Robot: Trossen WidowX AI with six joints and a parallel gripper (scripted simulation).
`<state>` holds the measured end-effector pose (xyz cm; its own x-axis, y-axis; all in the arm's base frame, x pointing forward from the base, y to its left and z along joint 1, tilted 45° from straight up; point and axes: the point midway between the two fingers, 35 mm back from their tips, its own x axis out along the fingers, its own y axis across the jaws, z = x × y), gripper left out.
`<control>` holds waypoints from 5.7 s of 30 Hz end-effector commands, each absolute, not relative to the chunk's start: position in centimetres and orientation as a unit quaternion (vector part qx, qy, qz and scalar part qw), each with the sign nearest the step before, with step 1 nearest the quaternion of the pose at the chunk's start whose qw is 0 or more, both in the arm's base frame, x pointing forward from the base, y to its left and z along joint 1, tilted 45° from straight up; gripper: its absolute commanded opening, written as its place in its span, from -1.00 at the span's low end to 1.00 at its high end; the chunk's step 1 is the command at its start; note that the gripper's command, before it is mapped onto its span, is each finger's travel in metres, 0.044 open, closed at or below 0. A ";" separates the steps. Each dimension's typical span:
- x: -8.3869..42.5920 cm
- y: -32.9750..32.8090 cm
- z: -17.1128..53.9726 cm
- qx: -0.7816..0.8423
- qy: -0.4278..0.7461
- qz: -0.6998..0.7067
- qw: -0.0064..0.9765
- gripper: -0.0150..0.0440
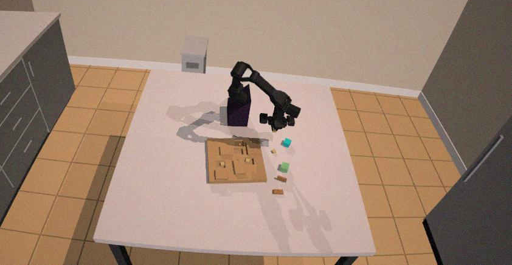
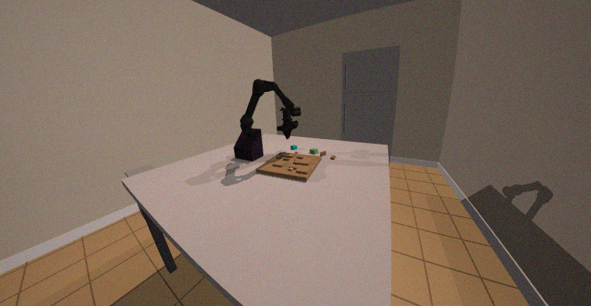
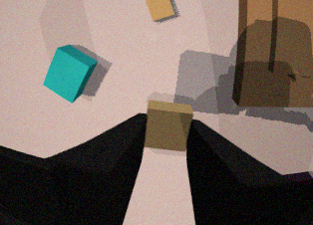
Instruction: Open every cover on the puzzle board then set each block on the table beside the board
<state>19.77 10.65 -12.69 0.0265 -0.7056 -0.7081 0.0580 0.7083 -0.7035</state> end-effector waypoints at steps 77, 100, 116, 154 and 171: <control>20.2 3.6 -20.4 -0.245 0.634 -0.289 0.674 0.58; 20.2 7.7 -16.4 -0.247 0.635 -0.286 0.674 1.00; 21.8 8.7 -14.0 -0.284 0.657 -0.236 0.657 0.38; 33.8 0.0 -3.7 -0.536 0.684 0.084 0.488 -0.49; 36.3 -6.6 2.1 -0.628 0.660 0.202 0.359 -0.49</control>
<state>35.71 -5.37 0.63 0.0398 -0.6752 -0.7366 -0.9575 0.1851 -0.2214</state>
